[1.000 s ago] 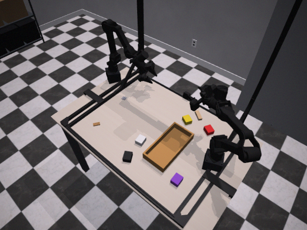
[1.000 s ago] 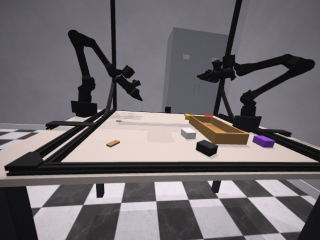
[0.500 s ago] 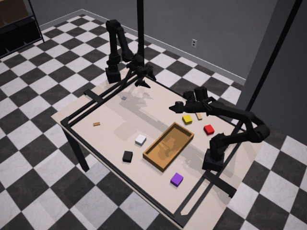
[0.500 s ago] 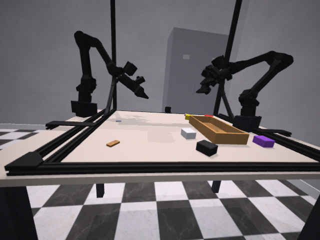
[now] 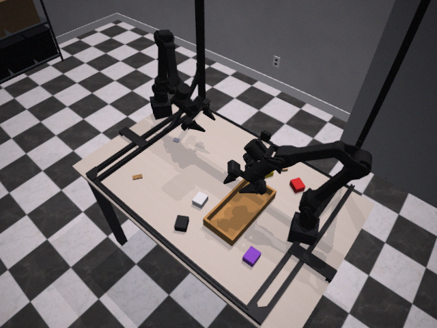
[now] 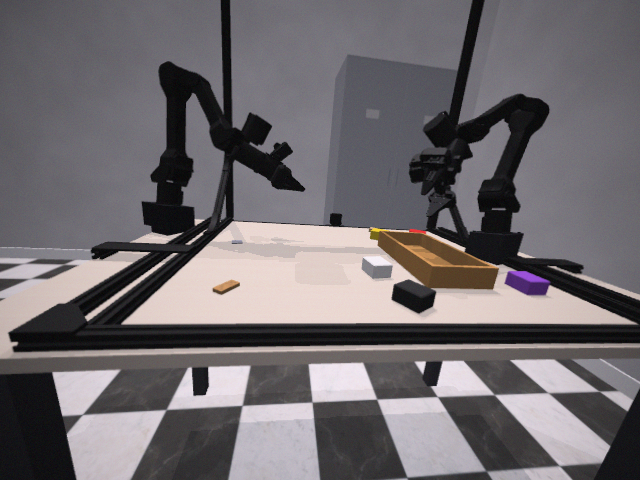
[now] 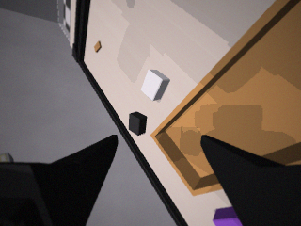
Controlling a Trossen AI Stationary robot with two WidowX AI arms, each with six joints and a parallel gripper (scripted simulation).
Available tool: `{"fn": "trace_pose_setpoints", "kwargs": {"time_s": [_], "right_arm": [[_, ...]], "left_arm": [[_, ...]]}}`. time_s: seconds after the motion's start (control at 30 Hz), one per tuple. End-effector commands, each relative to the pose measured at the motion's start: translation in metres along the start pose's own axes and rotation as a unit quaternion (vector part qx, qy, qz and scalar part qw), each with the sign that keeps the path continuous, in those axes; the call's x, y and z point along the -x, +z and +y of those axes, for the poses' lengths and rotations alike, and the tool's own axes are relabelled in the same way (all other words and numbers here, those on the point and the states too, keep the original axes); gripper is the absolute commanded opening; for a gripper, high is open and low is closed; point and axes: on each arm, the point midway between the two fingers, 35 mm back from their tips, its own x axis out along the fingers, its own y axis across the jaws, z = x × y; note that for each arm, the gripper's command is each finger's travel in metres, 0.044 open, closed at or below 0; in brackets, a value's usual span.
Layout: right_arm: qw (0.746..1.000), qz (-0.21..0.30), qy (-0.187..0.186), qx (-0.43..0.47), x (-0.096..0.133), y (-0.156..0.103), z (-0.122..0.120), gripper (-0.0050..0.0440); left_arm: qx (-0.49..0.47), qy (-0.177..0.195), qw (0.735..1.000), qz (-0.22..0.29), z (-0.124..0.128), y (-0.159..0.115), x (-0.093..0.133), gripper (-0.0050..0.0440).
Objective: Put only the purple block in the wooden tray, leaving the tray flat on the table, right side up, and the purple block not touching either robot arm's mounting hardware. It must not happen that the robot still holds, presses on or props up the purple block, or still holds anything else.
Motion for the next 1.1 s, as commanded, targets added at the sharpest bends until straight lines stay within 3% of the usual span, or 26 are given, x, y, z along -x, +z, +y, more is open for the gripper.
{"fn": "trace_pose_setpoints", "kwargs": {"time_s": [0.0,0.33,0.4,0.63,0.83,1.07], "right_arm": [[1.0,-0.02,-0.01,-0.001,0.005,0.008,-0.026,0.04],[0.997,-0.069,-0.037,0.002,0.035,0.021,-0.086,0.04],[0.997,-0.069,-0.037,0.002,0.035,0.021,-0.086,0.04],[0.993,-0.101,-0.059,0.011,0.066,0.025,-0.129,0.04],[0.99,-0.119,-0.074,0.02,0.088,0.025,-0.153,0.04],[0.988,-0.127,-0.081,0.024,0.099,0.024,-0.163,0.04]], "left_arm": [[-0.06,-0.053,0.996,0.035,0.001,-0.033,-0.017,0.04],[-0.191,-0.2,0.959,0.053,-0.027,-0.119,-0.036,0.04],[-0.191,-0.2,0.959,0.053,-0.027,-0.119,-0.036,0.04],[-0.258,-0.293,0.921,-0.007,-0.06,-0.174,-0.035,0.04],[-0.283,-0.328,0.899,-0.065,-0.082,-0.201,-0.03,0.04],[-0.293,-0.337,0.89,-0.096,-0.094,-0.212,-0.027,0.04]]}}
